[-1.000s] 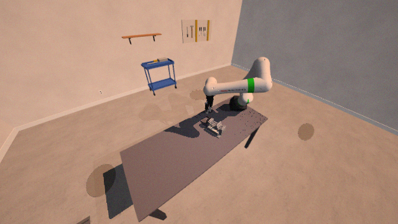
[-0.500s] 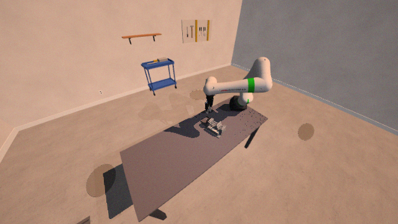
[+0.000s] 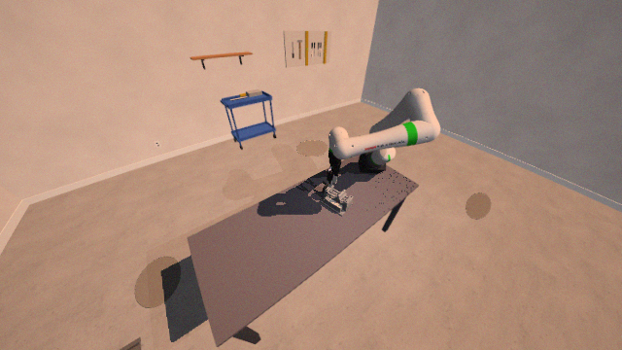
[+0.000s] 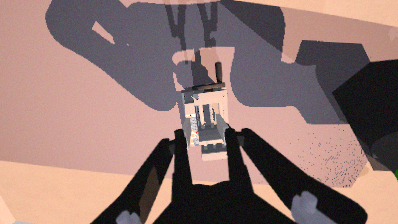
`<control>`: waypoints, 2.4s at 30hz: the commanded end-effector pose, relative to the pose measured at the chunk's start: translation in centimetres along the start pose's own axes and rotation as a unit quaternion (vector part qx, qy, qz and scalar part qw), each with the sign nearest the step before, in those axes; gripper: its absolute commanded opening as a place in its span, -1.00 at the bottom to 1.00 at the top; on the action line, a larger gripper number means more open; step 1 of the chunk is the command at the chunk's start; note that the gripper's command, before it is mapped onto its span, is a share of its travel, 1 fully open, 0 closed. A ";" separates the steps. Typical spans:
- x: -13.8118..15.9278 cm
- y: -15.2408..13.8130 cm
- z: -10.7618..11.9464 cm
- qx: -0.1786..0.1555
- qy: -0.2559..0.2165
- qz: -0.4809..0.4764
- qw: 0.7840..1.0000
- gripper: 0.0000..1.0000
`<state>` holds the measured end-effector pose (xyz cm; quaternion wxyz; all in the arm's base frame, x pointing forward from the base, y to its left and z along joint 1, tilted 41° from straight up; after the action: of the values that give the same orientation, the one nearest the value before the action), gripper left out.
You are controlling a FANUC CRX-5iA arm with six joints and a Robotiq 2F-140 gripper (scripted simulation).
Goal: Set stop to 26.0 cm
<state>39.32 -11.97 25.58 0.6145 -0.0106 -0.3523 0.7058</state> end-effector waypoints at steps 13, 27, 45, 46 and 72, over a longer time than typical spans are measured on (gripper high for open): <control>5.0 -2.6 -1.0 0.003 0.006 -0.002 1.000 -0.33; 5.0 -2.6 -1.6 0.003 0.006 -0.002 1.000 -0.33; 5.0 -2.6 -1.6 0.003 0.006 -0.002 1.000 -0.33; 5.0 -2.6 -1.6 0.003 0.006 -0.002 1.000 -0.33; 5.0 -2.6 -1.6 0.003 0.006 -0.002 1.000 -0.33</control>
<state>41.06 -6.80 27.82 0.6181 -0.0122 -0.3466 0.7055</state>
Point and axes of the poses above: the point where the finger pads meet when closed, its own z axis back along the fingers, its own y axis across the jaws, x = y × z, the point moved 7 cm from there along z, back along the fingers, and after that the axes turned 3 degrees about -z, right-handed, at the moved point
